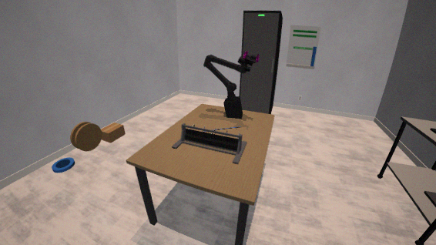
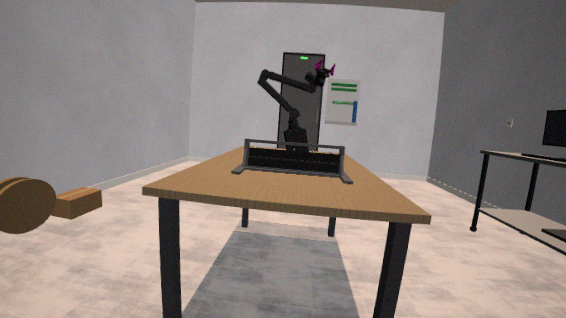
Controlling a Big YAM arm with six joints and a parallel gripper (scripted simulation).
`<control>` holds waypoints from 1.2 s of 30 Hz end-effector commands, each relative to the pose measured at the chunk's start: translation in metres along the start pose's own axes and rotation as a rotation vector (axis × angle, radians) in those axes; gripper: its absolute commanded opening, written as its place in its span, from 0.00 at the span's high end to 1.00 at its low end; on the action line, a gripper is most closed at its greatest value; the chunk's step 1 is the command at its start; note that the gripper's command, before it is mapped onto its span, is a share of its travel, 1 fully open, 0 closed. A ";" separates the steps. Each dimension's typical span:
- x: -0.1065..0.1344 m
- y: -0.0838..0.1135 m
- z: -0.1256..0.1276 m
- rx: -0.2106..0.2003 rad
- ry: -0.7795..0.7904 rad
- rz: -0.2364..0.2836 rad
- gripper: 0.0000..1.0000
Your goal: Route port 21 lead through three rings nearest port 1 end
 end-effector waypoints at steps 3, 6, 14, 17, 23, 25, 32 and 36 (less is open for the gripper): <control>0.002 -0.002 0.001 -0.004 -0.004 0.003 0.00; 0.002 -0.002 0.001 -0.004 -0.004 0.003 0.00; 0.002 -0.002 0.001 -0.004 -0.004 0.003 0.00; 0.002 -0.002 0.001 -0.004 -0.004 0.003 0.00; 0.010 -0.027 0.000 -0.020 0.045 0.000 0.00; -0.003 -0.034 -0.007 0.004 0.112 -0.027 0.00; -0.092 -0.069 -0.033 0.161 0.470 -0.218 0.00; -0.142 -0.078 -0.035 0.248 0.615 -0.330 0.00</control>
Point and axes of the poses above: the point where the finger pads meet when closed, its own y axis back along the fingers, its own z axis across the jaws, x = y × z, the point moved 4 cm from there along y, back along the fingers, and after that the axes turned 8 degrees about -y, right-handed, at the moved point
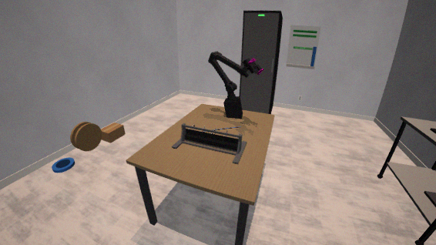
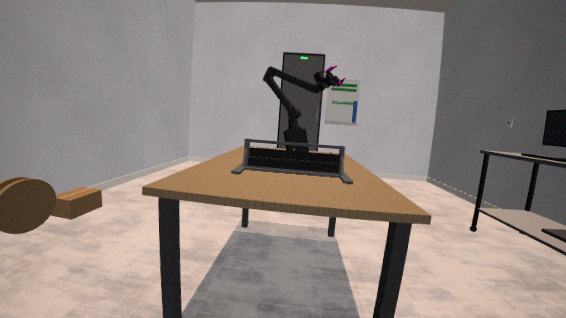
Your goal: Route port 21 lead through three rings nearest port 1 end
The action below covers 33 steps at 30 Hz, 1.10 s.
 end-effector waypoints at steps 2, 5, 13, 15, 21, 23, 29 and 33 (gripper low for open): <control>-0.031 -0.053 -0.005 0.085 0.176 -0.130 0.00; -0.088 -0.069 -0.024 0.217 0.307 -0.263 0.00; -0.218 -0.066 -0.049 0.540 0.486 -0.555 0.00; -0.218 -0.066 -0.049 0.540 0.486 -0.555 0.00; -0.333 -0.017 -0.055 0.891 0.517 -0.830 0.00; -0.355 -0.001 -0.054 0.974 0.504 -0.889 0.00; -0.421 0.077 -0.047 1.307 0.369 -1.100 0.00; -0.432 0.099 -0.044 1.392 0.312 -1.146 0.00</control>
Point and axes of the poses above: the point where the finger pads meet when closed, its own y axis back along the fingers, its own z axis across the jaws, x = y × z, the point moved 4 cm from there along y, back along the fingers, and after that the axes turned 8 degrees about -y, right-handed, at the moved point
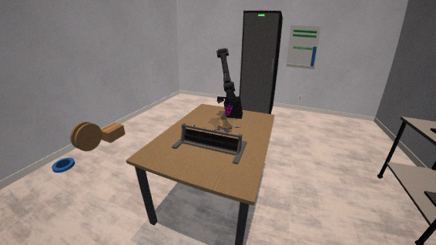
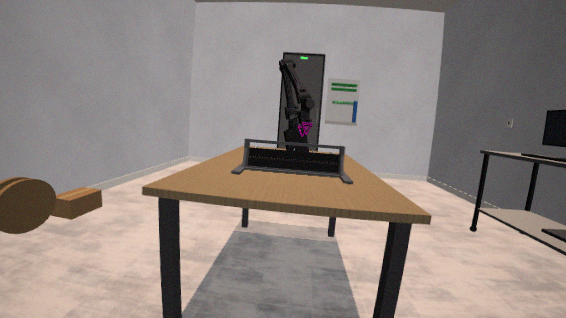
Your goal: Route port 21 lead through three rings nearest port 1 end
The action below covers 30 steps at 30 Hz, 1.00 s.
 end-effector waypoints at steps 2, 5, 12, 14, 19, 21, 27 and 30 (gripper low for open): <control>-0.017 0.001 0.012 0.094 0.013 -0.007 0.00; -0.025 -0.003 0.004 0.146 0.006 -0.008 0.00; -0.019 0.005 0.006 0.129 0.021 -0.005 1.00; -0.019 0.005 0.006 0.129 0.018 -0.005 1.00; -0.019 0.004 0.004 0.134 0.019 -0.006 1.00; -0.019 0.004 0.004 0.134 0.019 -0.006 1.00; -0.019 0.004 0.004 0.134 0.019 -0.006 1.00; -0.019 0.004 0.004 0.134 0.019 -0.006 1.00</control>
Point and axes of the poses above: the point where the finger pads meet when closed, its own y axis back along the fingers, its own z axis across the jaws, x = y × z, the point moved 4 cm from there along y, back along the fingers, and after that the axes turned 8 degrees about -y, right-handed, at the moved point
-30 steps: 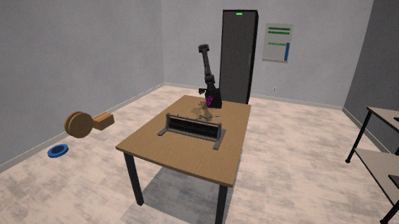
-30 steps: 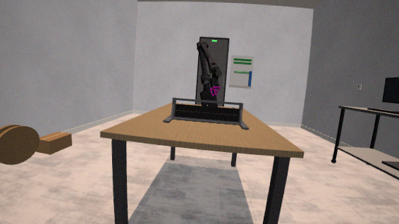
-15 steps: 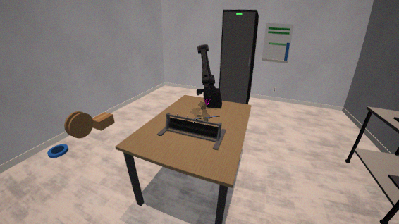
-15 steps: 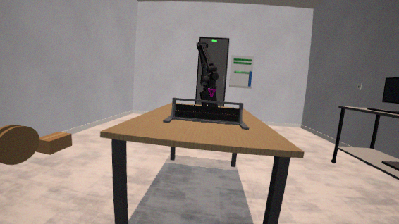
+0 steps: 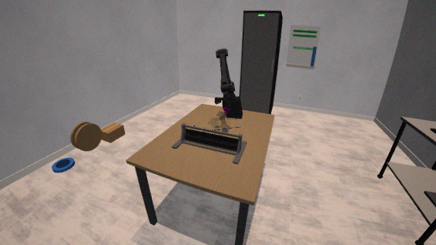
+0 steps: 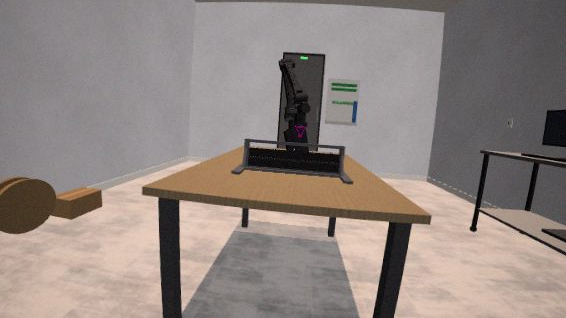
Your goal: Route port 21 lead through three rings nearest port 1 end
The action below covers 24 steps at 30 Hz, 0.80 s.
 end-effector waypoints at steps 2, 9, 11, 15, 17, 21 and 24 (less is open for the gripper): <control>0.005 0.017 0.019 -0.044 0.013 0.007 1.00; 0.005 0.017 0.019 -0.044 0.013 0.007 1.00; 0.005 0.017 0.019 -0.044 0.013 0.007 1.00; 0.006 0.015 0.012 -0.035 0.054 0.005 1.00; 0.010 0.011 -0.004 -0.017 0.191 0.002 1.00; 0.015 0.011 -0.008 -0.020 0.353 0.002 1.00; 0.018 0.011 -0.010 -0.022 0.439 0.002 1.00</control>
Point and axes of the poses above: the point where the finger pads meet when closed, its own y axis back along the fingers, its own z axis across the jaws, x = y × z, the point moved 4 cm from there along y, back along the fingers, and after that the axes turned 8 degrees about -y, right-handed, at the moved point
